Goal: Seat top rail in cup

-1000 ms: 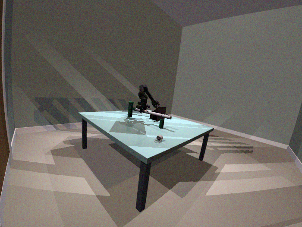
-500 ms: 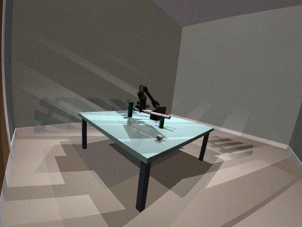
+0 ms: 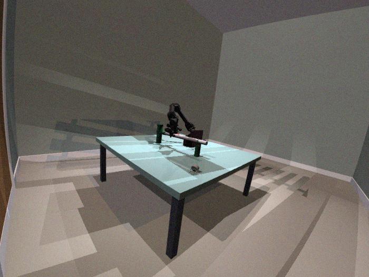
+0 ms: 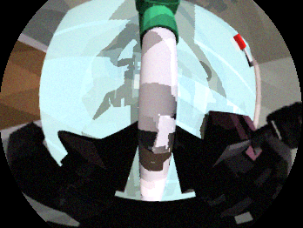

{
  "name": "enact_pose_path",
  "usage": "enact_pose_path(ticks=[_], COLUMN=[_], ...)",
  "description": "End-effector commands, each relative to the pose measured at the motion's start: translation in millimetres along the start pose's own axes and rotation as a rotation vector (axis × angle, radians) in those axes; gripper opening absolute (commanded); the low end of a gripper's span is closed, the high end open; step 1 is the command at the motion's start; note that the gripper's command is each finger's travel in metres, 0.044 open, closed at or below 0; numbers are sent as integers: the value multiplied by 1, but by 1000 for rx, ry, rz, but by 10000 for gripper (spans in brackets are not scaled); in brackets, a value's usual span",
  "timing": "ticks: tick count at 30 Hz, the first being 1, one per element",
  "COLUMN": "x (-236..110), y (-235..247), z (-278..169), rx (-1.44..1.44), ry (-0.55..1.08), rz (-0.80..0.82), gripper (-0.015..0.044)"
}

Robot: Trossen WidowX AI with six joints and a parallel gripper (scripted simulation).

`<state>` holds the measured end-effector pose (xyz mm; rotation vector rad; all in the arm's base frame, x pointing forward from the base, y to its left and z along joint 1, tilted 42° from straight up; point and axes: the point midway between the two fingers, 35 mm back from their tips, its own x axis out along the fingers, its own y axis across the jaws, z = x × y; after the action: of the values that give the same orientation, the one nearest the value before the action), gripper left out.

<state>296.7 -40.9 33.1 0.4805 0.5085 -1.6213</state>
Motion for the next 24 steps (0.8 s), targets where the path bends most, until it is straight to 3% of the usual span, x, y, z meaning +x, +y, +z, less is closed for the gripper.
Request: enact_pose_path(ticks=[1, 3, 13, 20, 24], x=[-1, -1, -2, -24, -42], y=[0, 0, 0, -1, -3], z=[-1, -1, -1, -15, -26], rx=[1, 1, 1, -1, -2], ry=[-2, -2, -1, 5, 5], rz=[5, 5, 5, 4, 2], gripper=[0, 0, 263, 440, 440])
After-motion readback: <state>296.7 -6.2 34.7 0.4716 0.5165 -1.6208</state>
